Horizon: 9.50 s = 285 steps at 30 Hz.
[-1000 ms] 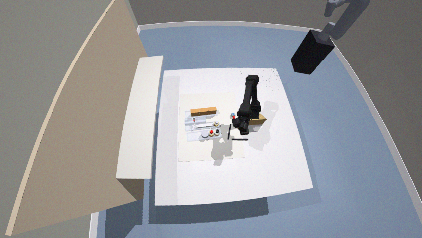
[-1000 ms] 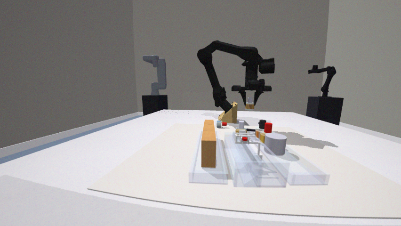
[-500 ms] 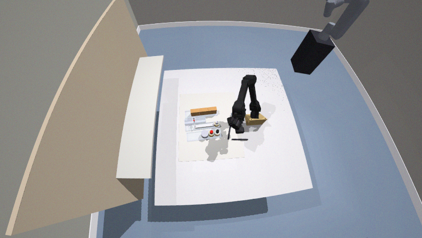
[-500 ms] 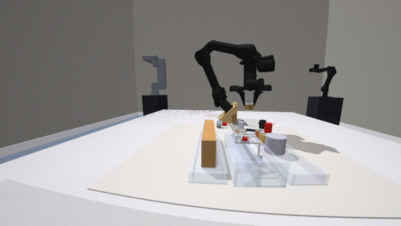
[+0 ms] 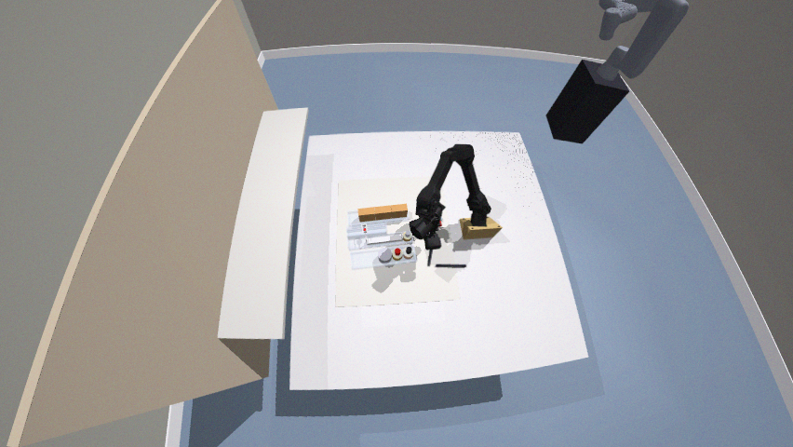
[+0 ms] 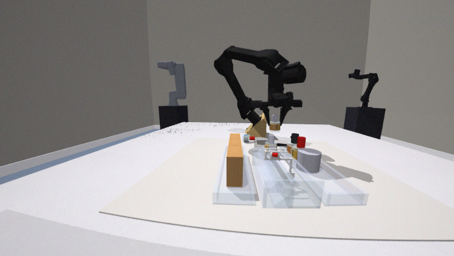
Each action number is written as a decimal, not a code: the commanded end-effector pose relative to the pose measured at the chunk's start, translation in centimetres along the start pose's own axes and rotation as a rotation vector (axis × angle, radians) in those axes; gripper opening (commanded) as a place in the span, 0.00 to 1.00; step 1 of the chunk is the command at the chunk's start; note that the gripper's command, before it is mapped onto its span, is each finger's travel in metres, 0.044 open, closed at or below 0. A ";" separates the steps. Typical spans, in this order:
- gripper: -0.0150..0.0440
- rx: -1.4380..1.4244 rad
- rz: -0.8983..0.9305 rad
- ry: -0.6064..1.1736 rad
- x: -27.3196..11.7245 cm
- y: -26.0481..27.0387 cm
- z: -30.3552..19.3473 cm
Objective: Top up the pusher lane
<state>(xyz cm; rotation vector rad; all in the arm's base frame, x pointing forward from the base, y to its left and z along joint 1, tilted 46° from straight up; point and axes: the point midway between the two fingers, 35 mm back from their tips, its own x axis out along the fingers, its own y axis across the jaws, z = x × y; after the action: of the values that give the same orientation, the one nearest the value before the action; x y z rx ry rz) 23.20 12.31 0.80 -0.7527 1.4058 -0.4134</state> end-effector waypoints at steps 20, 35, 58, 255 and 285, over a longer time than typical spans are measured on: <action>0.25 -0.035 -0.032 -0.012 4.2 -3.1 3.2; 0.25 -0.035 -0.032 -0.013 4.2 -3.1 3.8; 0.25 -0.034 -0.032 -0.013 4.2 -3.0 4.8; 0.25 -0.033 -0.032 -0.015 5.3 -3.3 9.4; 0.25 -0.033 -0.033 -0.014 6.2 -3.3 9.2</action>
<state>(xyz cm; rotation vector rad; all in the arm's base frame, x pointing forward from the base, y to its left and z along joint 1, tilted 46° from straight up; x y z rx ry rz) 33.33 7.96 -1.60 -0.8039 1.4061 -0.4058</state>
